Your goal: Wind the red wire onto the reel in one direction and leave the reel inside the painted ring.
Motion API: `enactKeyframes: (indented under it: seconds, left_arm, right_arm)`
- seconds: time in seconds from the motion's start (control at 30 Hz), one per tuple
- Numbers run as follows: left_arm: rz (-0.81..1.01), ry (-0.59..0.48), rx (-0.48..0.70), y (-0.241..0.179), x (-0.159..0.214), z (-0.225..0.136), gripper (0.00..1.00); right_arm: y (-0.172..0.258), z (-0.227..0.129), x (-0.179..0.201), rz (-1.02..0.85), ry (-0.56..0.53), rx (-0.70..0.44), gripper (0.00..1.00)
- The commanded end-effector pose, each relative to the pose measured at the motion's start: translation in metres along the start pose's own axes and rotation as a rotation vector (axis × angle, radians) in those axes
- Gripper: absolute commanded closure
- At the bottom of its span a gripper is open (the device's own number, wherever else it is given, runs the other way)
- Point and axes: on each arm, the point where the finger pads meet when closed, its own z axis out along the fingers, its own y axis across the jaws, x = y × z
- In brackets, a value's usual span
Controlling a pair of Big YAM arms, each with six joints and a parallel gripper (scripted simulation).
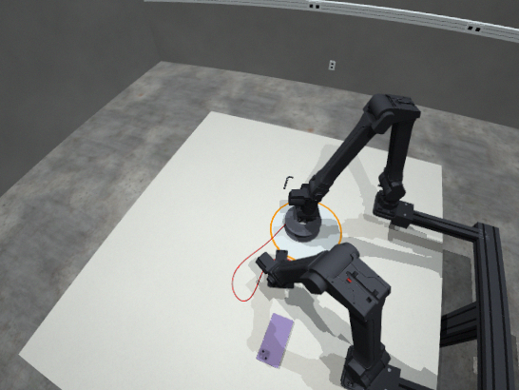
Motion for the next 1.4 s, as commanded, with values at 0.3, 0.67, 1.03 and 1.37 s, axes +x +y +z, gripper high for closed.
enactKeyframes:
  seconds: [0.3,0.67,1.03,1.37]
  left_arm:
    - [0.047,-0.009,-0.013,0.010,-0.016,-0.010,1.00]
    - [0.040,-0.008,-0.012,0.014,-0.018,-0.009,1.00]
    - [0.038,-0.008,-0.012,0.012,-0.015,-0.007,1.00]
    - [0.038,-0.008,-0.012,0.011,-0.014,-0.007,1.00]
  right_arm:
    - [-0.017,0.015,0.003,0.503,0.004,0.138,1.00]
    - [-0.017,0.015,0.003,-0.137,0.040,0.116,1.00]
    - [-0.017,0.015,0.003,-0.717,0.050,0.098,1.00]
    - [-0.007,0.007,0.007,-1.264,0.083,0.083,1.00]
